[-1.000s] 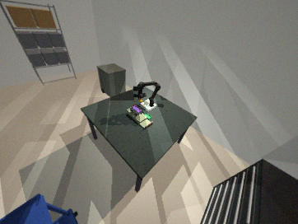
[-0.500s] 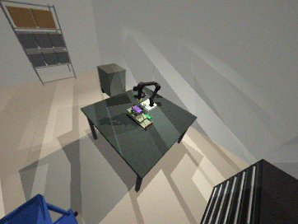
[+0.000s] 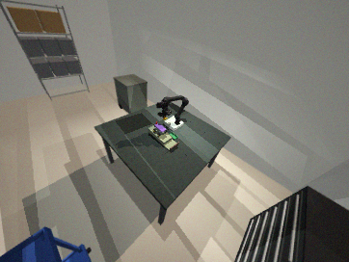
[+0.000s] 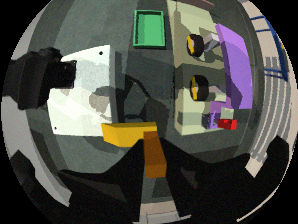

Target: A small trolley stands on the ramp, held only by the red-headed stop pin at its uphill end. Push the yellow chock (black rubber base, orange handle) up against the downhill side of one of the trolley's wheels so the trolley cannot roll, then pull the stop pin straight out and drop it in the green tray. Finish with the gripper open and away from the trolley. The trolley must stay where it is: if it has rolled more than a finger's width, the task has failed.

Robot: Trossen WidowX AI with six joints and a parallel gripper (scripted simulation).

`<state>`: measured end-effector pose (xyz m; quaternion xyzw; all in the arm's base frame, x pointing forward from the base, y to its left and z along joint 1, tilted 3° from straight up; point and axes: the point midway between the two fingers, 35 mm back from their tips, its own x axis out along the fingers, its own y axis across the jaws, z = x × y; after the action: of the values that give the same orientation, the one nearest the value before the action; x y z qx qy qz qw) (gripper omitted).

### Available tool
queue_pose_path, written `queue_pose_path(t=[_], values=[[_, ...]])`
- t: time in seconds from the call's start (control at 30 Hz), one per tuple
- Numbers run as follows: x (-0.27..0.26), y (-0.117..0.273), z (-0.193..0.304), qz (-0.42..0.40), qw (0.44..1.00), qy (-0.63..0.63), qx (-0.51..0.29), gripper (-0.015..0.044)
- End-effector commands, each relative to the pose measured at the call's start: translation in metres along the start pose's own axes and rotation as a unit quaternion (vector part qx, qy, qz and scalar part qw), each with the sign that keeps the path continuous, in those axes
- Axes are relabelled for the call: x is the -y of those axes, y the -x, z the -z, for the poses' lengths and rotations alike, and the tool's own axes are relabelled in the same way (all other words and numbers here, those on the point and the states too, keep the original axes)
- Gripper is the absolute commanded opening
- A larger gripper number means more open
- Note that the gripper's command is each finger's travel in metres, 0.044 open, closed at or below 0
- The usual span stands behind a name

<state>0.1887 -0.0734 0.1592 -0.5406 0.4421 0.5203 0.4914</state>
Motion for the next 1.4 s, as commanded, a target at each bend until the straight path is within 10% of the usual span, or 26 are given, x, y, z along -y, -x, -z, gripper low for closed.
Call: queue_pose_path(t=[0.0, 1.37], values=[[0.002, -0.002, -0.011, -0.002, 1.000, -0.002, 0.002, 0.0000], [0.036, -0.011, -0.139, 0.000, 1.000, -0.002, 0.008, 0.0000]])
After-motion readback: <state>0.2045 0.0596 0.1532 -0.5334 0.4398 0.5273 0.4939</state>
